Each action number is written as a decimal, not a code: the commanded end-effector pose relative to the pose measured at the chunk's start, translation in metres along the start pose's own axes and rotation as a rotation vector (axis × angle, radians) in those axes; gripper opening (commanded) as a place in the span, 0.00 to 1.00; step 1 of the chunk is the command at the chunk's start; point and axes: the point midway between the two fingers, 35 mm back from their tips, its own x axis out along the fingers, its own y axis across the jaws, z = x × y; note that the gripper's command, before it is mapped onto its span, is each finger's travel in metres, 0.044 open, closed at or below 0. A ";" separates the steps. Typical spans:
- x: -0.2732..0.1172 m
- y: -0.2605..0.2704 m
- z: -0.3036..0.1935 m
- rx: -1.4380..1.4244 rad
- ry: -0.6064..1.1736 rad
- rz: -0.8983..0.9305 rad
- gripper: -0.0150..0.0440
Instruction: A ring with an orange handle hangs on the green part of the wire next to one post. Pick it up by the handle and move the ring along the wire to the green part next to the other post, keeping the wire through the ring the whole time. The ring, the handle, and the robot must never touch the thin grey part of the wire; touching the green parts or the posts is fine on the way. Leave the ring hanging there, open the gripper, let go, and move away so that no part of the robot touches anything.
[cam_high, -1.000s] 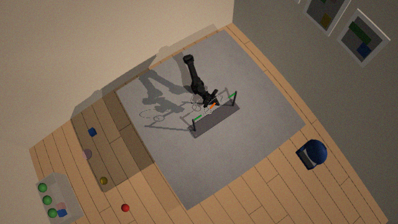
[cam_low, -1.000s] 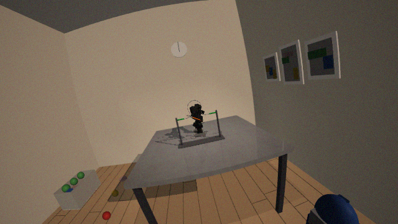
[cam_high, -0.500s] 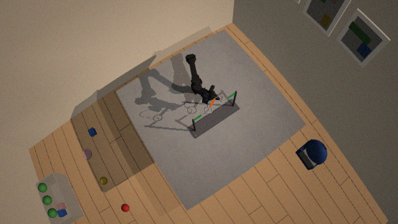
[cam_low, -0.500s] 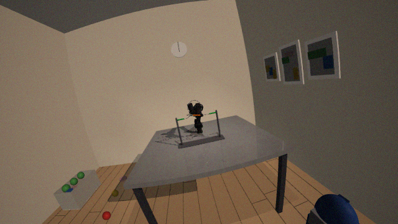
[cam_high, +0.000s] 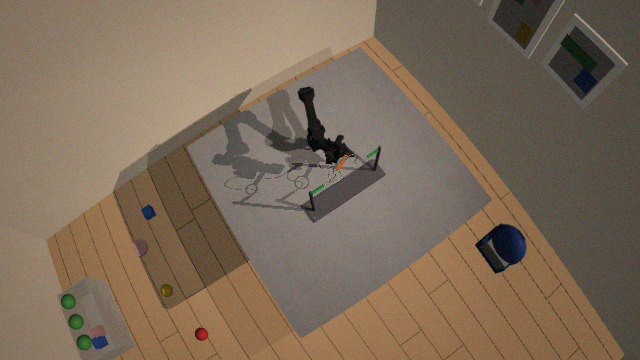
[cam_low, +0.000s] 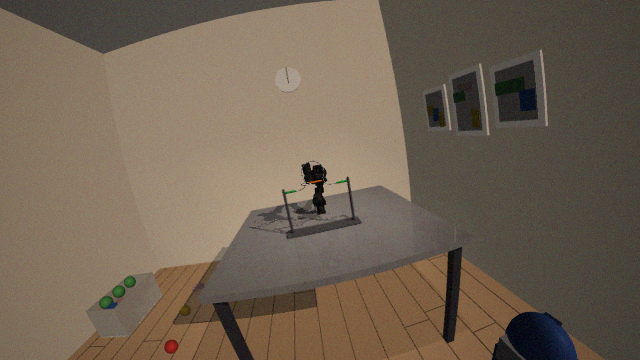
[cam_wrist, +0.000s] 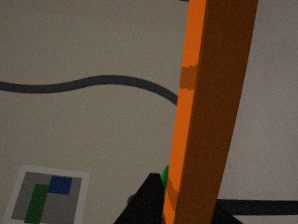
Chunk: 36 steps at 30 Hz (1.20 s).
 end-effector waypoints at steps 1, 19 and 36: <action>0.000 0.012 -0.001 0.034 0.004 0.033 0.00; -0.004 0.048 0.004 0.223 0.003 0.148 0.00; -0.008 0.069 0.011 0.318 0.005 0.197 0.00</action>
